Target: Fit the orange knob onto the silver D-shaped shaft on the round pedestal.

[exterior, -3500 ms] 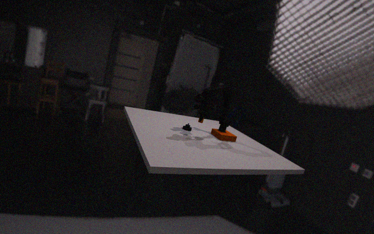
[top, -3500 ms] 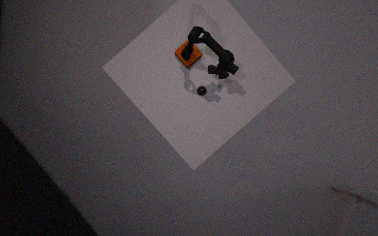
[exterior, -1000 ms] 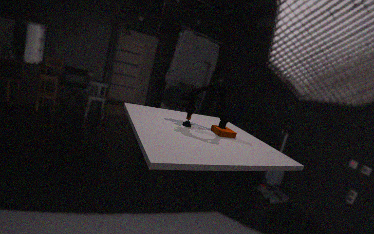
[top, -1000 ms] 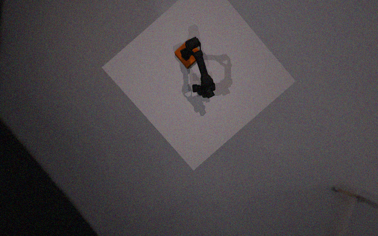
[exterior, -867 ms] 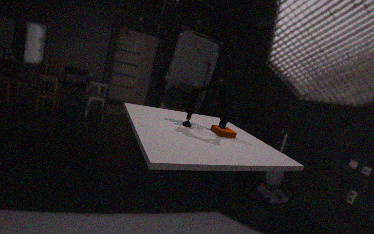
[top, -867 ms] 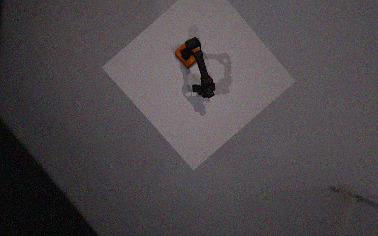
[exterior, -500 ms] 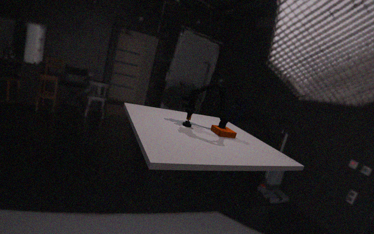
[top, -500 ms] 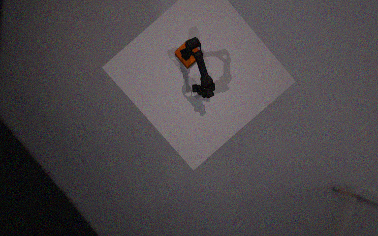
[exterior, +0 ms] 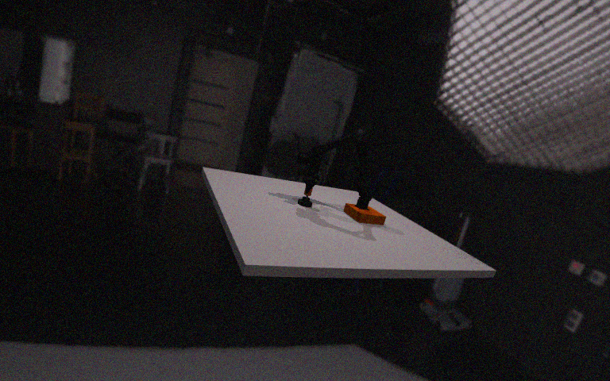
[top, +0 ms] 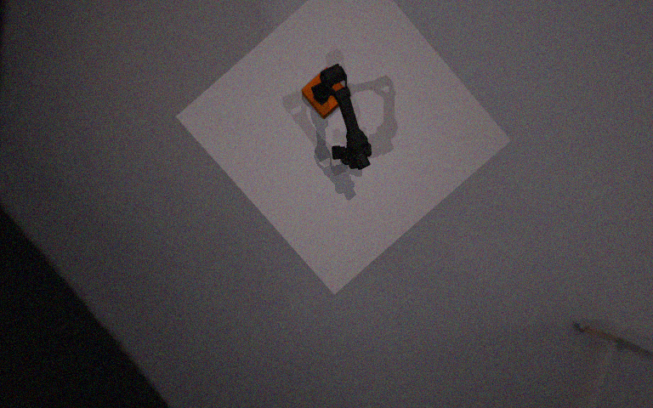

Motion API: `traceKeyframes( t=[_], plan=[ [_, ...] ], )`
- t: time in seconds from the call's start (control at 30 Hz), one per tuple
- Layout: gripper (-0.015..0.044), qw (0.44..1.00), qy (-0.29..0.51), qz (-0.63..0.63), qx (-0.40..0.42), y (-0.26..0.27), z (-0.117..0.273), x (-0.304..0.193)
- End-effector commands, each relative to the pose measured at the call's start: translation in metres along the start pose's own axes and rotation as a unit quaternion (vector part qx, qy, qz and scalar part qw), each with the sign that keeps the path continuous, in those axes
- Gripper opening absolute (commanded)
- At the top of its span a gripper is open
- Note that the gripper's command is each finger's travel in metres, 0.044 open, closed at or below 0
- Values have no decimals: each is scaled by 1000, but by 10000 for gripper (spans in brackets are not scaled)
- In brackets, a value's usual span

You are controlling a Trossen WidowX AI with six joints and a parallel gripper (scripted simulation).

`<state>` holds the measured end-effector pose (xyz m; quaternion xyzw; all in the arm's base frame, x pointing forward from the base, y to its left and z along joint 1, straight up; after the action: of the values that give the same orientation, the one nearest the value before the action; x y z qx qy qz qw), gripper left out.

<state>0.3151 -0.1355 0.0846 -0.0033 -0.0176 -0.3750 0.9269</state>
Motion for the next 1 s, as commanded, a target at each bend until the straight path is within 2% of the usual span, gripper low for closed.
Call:
traceKeyframes(
  t=[0.0, 0.43, 0.67, 0.97],
  plan=[
    [0, 1000, -1, 1, -1, 1, 0, 2],
    [0, 1000, -1, 1, -1, 2, 4, 5],
    [0, 995, -1, 100, -1, 2, 5, 5],
    [0, 994, -1, 105, -1, 2, 2, 3]
  ],
)
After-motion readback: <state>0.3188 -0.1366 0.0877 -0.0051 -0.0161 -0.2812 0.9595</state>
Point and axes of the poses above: the point midway between the two fingers, 35 mm back from their tips, its own z axis back along the fingers, its own y axis across the jaws, x = y × z, the point moved 2 cm from there along z, back along the fingers
